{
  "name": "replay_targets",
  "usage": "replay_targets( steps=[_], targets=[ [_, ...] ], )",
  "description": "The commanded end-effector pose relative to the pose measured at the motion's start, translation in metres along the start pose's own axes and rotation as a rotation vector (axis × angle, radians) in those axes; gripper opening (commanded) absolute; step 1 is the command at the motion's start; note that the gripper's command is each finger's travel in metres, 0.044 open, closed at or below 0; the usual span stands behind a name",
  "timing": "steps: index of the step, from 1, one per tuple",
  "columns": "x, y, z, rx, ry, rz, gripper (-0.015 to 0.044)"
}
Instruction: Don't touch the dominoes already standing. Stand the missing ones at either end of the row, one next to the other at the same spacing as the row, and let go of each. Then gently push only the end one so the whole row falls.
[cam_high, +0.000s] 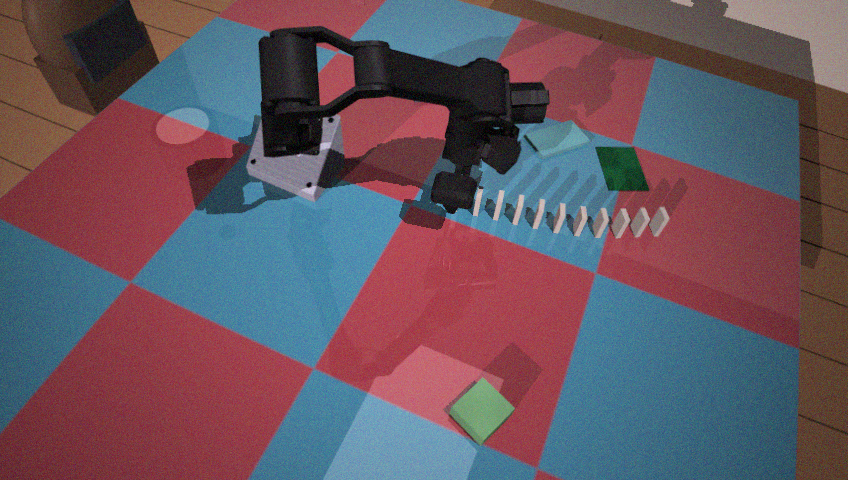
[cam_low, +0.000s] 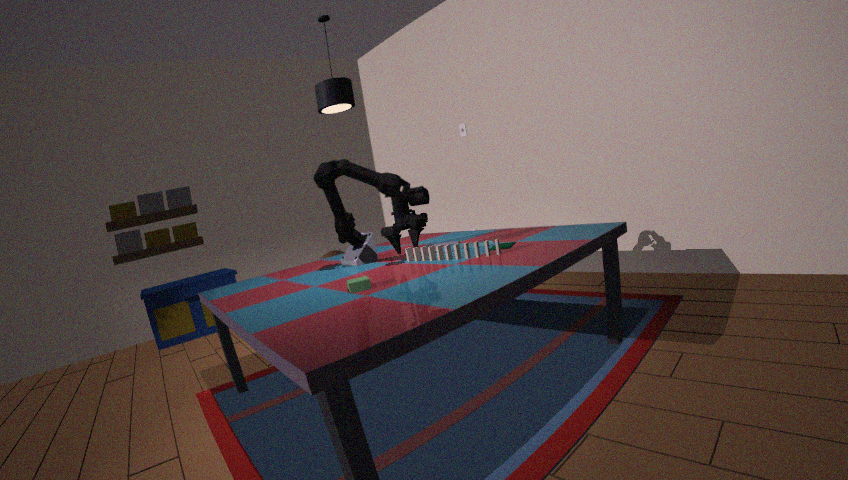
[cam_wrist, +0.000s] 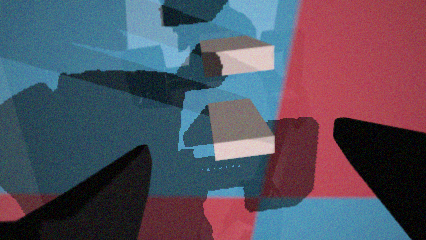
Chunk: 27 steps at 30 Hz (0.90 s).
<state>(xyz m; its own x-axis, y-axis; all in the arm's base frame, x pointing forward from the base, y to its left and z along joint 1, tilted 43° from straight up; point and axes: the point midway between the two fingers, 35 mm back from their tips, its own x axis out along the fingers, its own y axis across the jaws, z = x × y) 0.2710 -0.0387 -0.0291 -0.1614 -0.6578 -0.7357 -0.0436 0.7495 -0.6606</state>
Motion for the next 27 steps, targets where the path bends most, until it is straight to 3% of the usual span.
replay_targets(
  steps=[1, 5, 10, 13, 27],
  targets=[
    [-0.050, 0.006, 0.010, 0.010, -0.034, 0.021, 0.0440],
    [-0.112, 0.003, 0.002, 0.010, -0.020, 0.018, 0.0440],
    [-0.123, 0.001, 0.000, 0.010, -0.015, 0.014, 0.0440],
    [-0.117, 0.002, -0.003, 0.152, -0.014, 0.015, 0.0361],
    [-0.061, 0.006, -0.035, 1.513, -0.007, 0.018, 0.0000]
  ],
)
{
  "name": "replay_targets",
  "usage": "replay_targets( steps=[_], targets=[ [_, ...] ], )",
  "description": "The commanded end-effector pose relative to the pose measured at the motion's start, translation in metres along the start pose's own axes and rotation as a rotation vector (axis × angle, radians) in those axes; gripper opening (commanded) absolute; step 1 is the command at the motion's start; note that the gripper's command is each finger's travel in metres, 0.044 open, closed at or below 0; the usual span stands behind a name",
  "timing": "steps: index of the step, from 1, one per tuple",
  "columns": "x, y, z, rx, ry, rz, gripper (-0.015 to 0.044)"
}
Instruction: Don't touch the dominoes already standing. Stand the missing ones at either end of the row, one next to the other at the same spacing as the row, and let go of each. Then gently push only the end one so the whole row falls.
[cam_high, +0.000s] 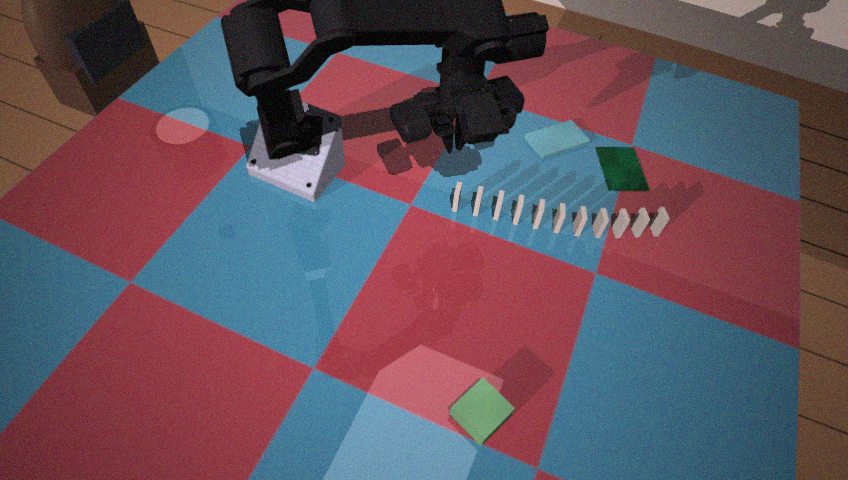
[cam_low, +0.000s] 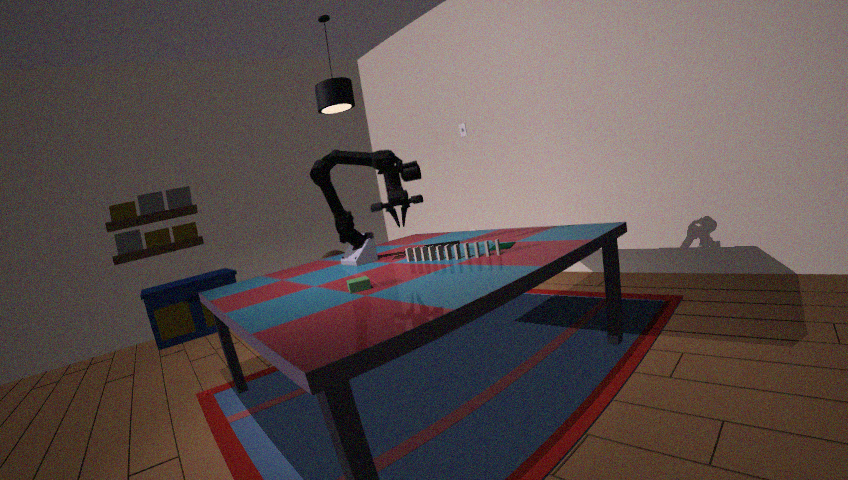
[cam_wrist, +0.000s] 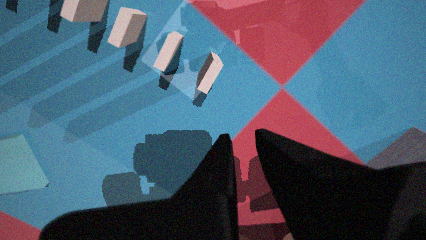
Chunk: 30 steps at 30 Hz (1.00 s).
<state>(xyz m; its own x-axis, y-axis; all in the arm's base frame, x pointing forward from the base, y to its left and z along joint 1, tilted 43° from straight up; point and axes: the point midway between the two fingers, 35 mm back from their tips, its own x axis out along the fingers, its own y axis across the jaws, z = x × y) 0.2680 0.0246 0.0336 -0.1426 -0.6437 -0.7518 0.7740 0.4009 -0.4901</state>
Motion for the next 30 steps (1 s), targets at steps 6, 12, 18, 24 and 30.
replay_targets(
  steps=[6, 12, 18, 24, 30],
  targets=[
    [0.0286, -0.0165, -0.0111, 0.637, -0.012, -0.008, 0.0000],
    [0.0286, -0.0165, -0.0111, 0.637, -0.012, -0.008, 0.0000],
    [0.0286, -0.0165, -0.0111, 0.637, -0.012, -0.008, 0.0000],
    [0.0286, -0.0165, -0.0111, 0.637, -0.012, -0.008, 0.0000],
    [0.0286, -0.0165, -0.0111, 0.637, -0.012, -0.008, 0.0000]
  ],
)
